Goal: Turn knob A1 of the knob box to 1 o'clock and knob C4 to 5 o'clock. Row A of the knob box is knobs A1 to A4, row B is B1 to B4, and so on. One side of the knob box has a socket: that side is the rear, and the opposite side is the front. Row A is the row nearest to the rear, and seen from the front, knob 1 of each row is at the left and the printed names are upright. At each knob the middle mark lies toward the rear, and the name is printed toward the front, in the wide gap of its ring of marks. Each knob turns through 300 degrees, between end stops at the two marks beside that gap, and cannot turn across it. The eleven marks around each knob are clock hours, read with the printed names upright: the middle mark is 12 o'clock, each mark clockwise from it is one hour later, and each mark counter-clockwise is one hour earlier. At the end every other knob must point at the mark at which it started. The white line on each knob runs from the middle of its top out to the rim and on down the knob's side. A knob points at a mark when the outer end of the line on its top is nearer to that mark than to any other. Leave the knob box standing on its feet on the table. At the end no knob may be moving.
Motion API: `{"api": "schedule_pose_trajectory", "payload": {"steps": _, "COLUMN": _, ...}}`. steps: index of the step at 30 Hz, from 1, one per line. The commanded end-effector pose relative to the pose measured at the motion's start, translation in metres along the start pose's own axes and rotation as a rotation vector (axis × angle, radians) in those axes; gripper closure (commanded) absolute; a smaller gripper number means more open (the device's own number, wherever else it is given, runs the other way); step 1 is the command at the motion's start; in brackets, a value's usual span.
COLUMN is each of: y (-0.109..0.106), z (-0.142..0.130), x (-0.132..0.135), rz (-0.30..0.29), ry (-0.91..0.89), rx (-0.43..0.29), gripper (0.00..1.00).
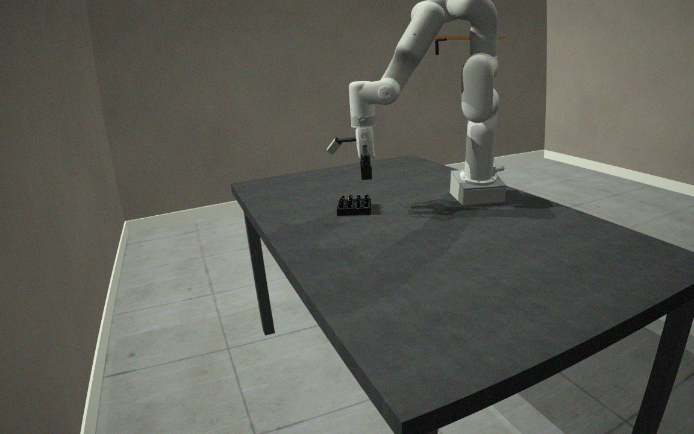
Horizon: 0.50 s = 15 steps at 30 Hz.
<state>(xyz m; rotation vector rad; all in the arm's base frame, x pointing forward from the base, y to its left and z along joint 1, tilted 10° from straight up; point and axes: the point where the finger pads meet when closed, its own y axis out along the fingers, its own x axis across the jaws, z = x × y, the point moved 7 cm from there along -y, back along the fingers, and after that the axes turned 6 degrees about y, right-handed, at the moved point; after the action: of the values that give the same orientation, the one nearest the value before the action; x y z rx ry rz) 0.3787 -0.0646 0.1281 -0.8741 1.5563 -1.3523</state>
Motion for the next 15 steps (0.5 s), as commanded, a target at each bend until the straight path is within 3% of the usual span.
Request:
{"api": "schedule_pose_trajectory", "payload": {"steps": 1, "y": -0.001, "z": 0.001, "x": 0.000, "rz": 0.000, "ry": 0.000, "rx": 0.004, "gripper": 0.00}}
{"api": "schedule_pose_trajectory", "payload": {"steps": 9, "y": -0.001, "z": 0.003, "x": 0.000, "rz": 0.000, "ry": -0.025, "rx": 0.003, "gripper": 0.00}}
{"api": "schedule_pose_trajectory", "payload": {"steps": 15, "y": 0.001, "z": 0.016, "x": 0.005, "rz": -0.001, "ry": -0.268, "rx": -0.002, "gripper": 0.00}}
